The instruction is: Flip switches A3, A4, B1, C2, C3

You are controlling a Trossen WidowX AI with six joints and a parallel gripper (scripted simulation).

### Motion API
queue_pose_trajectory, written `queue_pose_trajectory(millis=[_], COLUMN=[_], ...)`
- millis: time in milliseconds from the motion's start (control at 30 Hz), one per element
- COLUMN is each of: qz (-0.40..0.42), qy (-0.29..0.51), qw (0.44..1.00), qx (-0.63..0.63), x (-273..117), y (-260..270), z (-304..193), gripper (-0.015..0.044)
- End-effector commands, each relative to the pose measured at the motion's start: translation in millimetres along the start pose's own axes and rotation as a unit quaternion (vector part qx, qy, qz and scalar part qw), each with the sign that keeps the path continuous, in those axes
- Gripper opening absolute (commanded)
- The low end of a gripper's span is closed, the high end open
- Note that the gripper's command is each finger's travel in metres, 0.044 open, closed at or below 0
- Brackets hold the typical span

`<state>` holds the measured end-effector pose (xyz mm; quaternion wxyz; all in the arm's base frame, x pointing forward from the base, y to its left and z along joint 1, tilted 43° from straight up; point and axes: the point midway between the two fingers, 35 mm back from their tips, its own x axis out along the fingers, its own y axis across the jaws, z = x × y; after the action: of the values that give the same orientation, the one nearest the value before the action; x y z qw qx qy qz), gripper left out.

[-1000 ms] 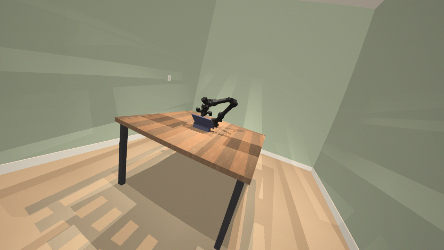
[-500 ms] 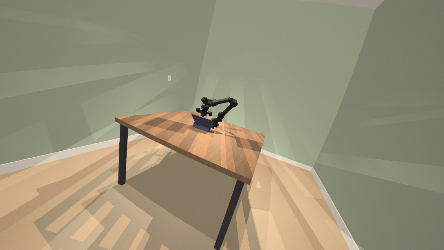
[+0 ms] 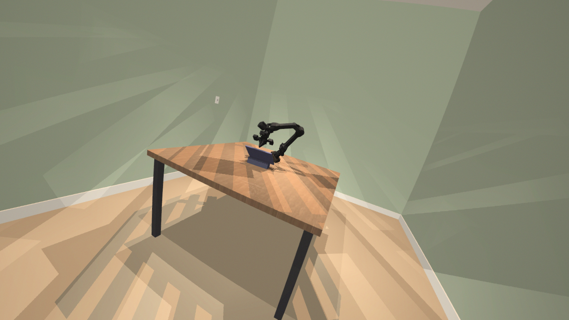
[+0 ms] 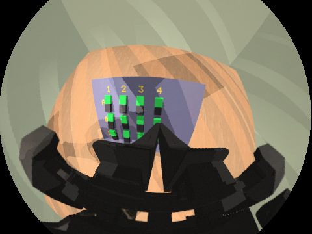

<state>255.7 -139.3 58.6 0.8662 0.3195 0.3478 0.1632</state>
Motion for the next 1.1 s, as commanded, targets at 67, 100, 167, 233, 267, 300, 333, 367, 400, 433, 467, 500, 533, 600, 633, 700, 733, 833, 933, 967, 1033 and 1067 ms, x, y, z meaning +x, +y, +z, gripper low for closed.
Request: queue_pose_trajectory(millis=[67, 100, 167, 233, 267, 300, 333, 367, 400, 433, 467, 500, 533, 600, 633, 700, 733, 833, 933, 967, 1033, 1067], qz=[-0.001, -0.001, -0.001, -0.002, -0.002, -0.002, -0.001, -0.001, -0.001, -0.001, 0.0, 0.0, 0.0, 0.0, 0.0, 0.0, 0.0, -0.001, -0.002, -0.001, 0.001, 0.001], qy=[0.0, 0.0, 0.0, 0.001, 0.001, 0.001, 0.001, 0.001, 0.001, 0.001, 0.001, 0.001, 0.001, 0.001, 0.001, 0.001, 0.001, 0.0, -0.007, -0.01, -0.013, -0.013], qw=[1.0, 1.0, 1.0, 1.0, 1.0, 1.0, 1.0, 1.0, 1.0, 1.0, 1.0, 1.0, 1.0, 1.0, 1.0, 1.0, 1.0, 1.0, 1.0, 1.0, 1.0, 1.0], qx=[-0.007, -0.007, -0.007, -0.006, -0.006, -0.006, -0.005, -0.005, -0.005, -0.005, -0.004, -0.004, -0.004, -0.004, -0.004, -0.004, -0.004, -0.004, -0.005, -0.004, -0.004, -0.004], x=[-22, -22, -22, -23, -23, -23, -23, -23, -23, -23, -22, -22, -22, -22, -22, -22, -22, -17, 4, 9, 14, 14], y=[2, 2, 9, 28, 39, 49, 58, 67, 76, 85, 93, 99, 103, 104, 104, 104, 104, 103, 103, 104, 105, 105], z=[4, 4, 3, -1, -3, -6, -10, -14, -19, -23, -29, -33, -36, -37, -37, -37, -37, -37, -38, -38, -38, -38], gripper=[0.0, 0.0, 0.0, 0.0, 0.0, 0.0, 0.0, 0.0, 0.0, 0.0, 0.0, 0.0, 0.0, 0.0, 0.0, 0.0, 0.0, 0.0, 0.0, 0.0, 0.0, 0.0])
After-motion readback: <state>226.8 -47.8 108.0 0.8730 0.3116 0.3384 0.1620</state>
